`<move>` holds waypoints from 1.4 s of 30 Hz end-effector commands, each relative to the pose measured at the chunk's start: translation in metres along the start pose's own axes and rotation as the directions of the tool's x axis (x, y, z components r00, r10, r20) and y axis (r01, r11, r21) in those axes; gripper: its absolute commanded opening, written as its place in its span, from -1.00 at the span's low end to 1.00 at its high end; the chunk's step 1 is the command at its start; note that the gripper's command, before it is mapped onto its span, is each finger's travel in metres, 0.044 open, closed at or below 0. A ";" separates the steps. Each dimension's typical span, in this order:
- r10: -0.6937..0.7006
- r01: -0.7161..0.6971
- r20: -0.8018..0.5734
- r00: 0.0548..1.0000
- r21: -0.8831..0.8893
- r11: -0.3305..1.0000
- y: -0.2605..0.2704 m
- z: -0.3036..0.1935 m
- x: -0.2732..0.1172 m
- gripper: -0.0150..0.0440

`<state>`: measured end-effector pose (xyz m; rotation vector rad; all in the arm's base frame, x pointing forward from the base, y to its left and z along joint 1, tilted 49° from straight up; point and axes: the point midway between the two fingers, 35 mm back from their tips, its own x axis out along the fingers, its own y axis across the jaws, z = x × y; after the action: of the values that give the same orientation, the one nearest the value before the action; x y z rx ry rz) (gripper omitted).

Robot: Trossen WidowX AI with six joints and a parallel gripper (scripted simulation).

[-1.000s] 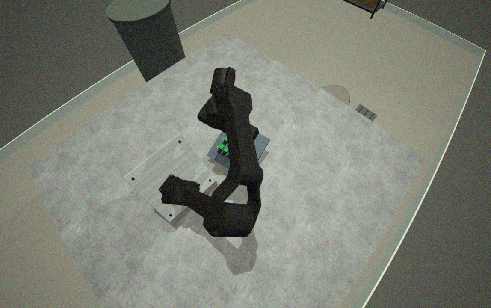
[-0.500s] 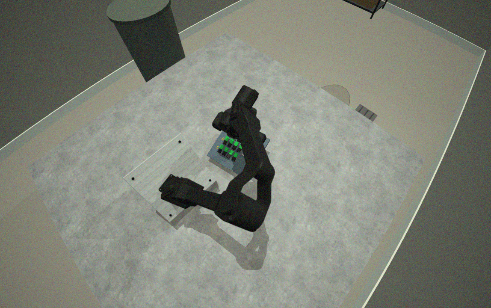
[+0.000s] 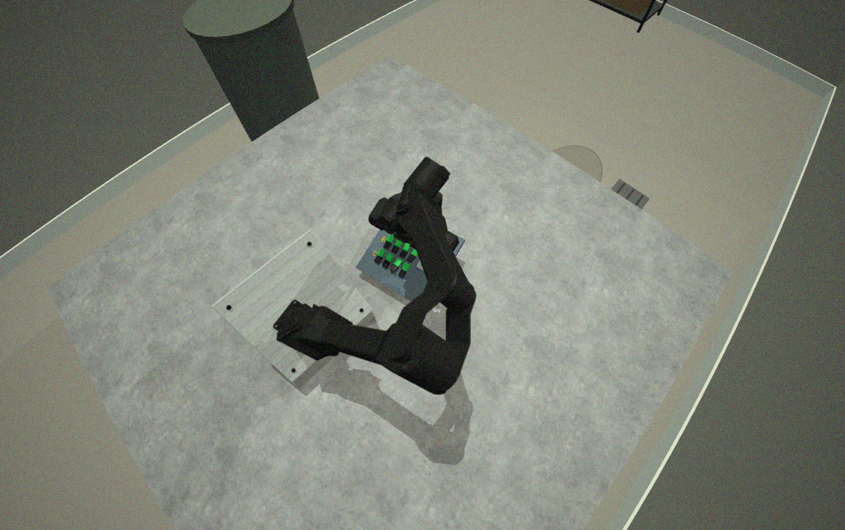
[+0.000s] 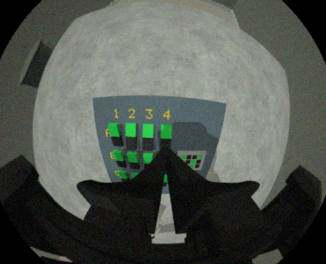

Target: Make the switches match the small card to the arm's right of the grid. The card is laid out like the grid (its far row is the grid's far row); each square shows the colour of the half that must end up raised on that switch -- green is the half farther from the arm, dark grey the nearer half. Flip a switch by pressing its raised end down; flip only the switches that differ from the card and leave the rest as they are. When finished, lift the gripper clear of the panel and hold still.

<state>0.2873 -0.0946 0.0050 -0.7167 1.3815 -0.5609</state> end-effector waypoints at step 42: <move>-0.003 0.003 -0.002 1.000 -0.007 1.000 0.000 -0.001 0.013 -0.49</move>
<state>0.2872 -0.1040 -0.0032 -0.7208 1.3844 -0.5641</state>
